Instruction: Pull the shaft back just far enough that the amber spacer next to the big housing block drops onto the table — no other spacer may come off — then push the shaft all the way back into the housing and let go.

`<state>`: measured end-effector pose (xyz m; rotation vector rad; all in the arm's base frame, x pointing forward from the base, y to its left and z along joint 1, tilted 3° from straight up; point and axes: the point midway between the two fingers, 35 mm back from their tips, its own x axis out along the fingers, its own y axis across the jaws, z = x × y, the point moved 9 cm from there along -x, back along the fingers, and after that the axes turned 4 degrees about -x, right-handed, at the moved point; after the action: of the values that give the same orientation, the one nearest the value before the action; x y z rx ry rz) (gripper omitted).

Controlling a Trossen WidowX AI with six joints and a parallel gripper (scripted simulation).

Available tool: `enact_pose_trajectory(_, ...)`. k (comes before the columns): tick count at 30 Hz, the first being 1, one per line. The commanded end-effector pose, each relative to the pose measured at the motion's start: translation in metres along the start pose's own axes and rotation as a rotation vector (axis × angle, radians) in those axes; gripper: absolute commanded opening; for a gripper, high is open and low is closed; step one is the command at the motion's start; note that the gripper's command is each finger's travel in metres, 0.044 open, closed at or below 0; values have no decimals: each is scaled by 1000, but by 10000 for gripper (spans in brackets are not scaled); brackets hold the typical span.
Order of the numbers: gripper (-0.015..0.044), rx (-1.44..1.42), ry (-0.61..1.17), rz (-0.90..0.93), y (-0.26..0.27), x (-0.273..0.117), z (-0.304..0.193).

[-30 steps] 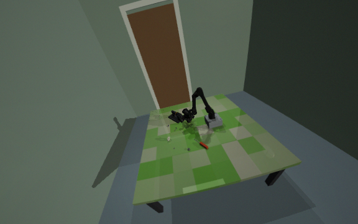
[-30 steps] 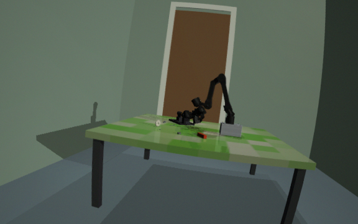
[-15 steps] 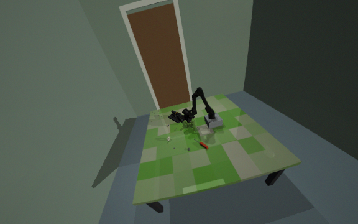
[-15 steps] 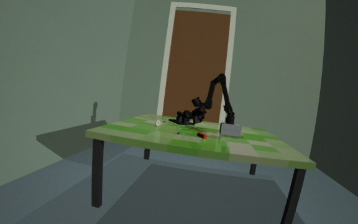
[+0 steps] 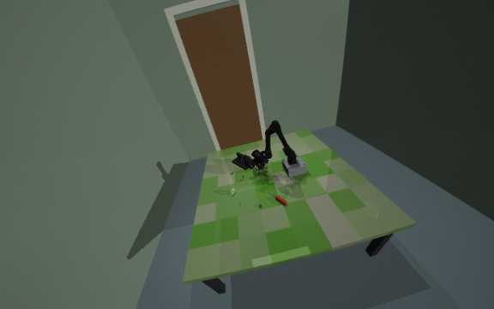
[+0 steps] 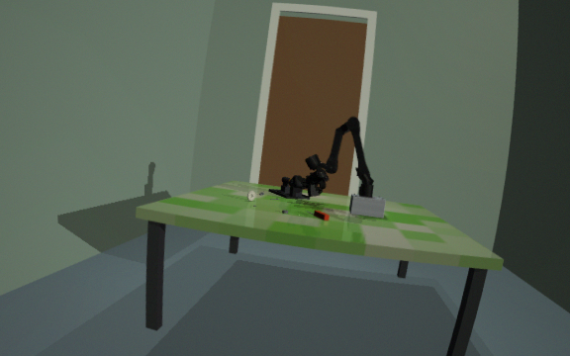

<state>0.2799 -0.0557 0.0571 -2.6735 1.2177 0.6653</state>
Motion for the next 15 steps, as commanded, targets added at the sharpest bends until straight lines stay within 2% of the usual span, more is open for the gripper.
enact_pose_trajectory(1, 0, 4, -1, 0, 0, -1, 0)
enact_pose_trajectory(15, 0, 4, -1, 0, 0, -2, 1)
